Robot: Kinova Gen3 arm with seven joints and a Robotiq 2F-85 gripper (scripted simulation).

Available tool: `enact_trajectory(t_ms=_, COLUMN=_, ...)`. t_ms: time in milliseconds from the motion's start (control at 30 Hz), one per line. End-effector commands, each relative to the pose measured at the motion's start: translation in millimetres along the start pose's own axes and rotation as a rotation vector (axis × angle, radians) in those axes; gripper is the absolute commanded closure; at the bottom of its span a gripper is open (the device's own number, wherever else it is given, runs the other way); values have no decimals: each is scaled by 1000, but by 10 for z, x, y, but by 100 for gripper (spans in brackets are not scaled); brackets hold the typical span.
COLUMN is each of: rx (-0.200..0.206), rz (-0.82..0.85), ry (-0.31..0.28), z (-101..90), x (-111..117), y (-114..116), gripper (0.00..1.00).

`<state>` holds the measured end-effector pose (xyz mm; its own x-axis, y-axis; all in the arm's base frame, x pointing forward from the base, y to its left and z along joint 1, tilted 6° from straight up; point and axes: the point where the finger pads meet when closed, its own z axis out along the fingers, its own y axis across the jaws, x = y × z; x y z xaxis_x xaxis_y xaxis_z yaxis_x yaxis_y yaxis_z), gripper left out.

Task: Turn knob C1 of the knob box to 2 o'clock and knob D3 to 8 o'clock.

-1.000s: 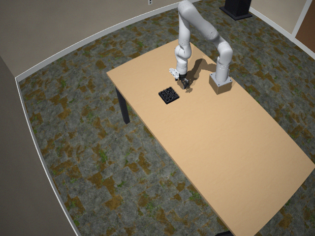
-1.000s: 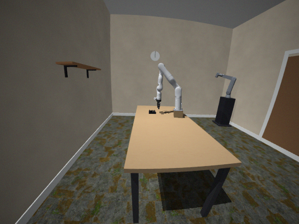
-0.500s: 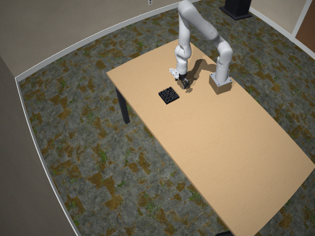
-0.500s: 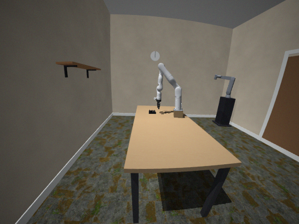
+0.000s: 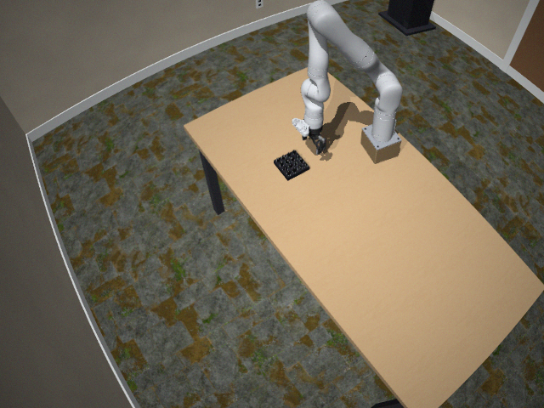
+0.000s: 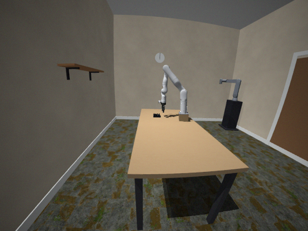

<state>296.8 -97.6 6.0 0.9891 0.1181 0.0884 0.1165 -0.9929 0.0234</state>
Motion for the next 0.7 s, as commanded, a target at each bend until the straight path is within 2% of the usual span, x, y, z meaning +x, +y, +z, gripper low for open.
enact_trajectory(t_ms=0, rx=-3, rz=-4, ry=6, z=-15, x=137, y=-17, gripper=0)
enact_trajectory(t_ms=233, rx=-2, rz=2, ry=7, z=-168, x=728, y=-245, gripper=0)
enact_trajectory(t_ms=300, rx=1, rz=4, ry=7, z=-199, x=798, y=-289, gripper=0)
enact_trajectory(t_ms=467, rx=1, rz=4, ry=7, z=-206, x=813, y=-298, gripper=0)
enact_trajectory(t_ms=500, rx=1, rz=4, ry=7, z=-206, x=813, y=-298, gripper=81)
enact_trajectory(t_ms=667, rx=1, rz=4, ry=7, z=-206, x=813, y=-298, gripper=81)
